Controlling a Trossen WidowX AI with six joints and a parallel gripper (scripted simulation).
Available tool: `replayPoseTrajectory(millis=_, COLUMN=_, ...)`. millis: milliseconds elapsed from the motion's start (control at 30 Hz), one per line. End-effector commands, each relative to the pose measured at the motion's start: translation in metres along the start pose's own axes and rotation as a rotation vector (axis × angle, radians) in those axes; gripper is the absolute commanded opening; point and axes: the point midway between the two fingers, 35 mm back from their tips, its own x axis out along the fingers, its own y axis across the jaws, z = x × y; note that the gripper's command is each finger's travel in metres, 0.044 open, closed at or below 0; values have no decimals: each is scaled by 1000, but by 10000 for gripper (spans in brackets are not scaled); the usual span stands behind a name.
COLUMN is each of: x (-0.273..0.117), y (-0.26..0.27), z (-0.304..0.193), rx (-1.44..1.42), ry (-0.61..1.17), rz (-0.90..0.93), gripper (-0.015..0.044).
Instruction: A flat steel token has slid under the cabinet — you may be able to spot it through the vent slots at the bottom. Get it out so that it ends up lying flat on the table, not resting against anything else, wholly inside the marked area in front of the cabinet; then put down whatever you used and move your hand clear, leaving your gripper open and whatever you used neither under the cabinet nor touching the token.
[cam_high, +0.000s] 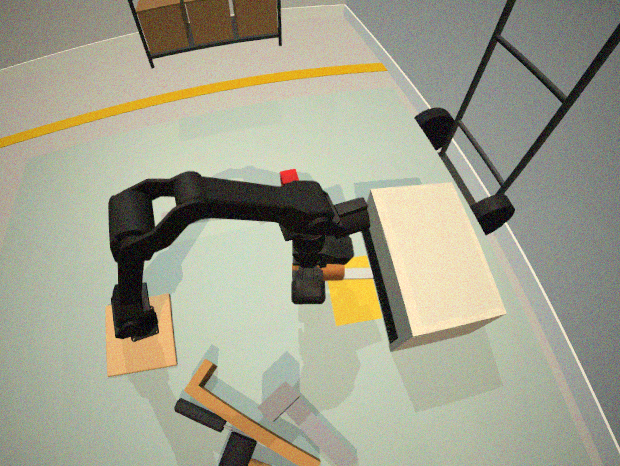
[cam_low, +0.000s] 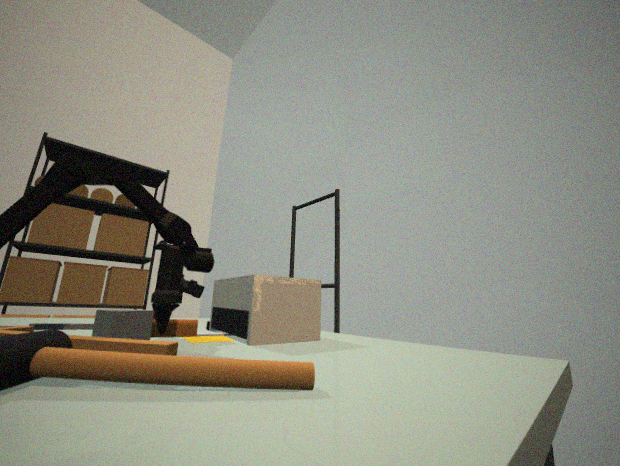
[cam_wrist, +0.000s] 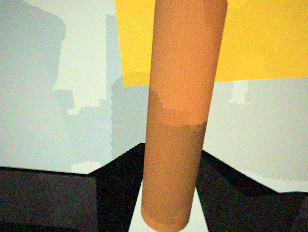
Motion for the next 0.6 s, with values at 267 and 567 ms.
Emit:
replayPoseTrajectory(millis=267, x=1, y=0, z=-13, rx=5, ry=1, rz=-5, gripper=0)
replayPoseTrajectory(millis=567, x=1, y=0, z=-22, rx=5, ry=1, rz=-5, gripper=0)
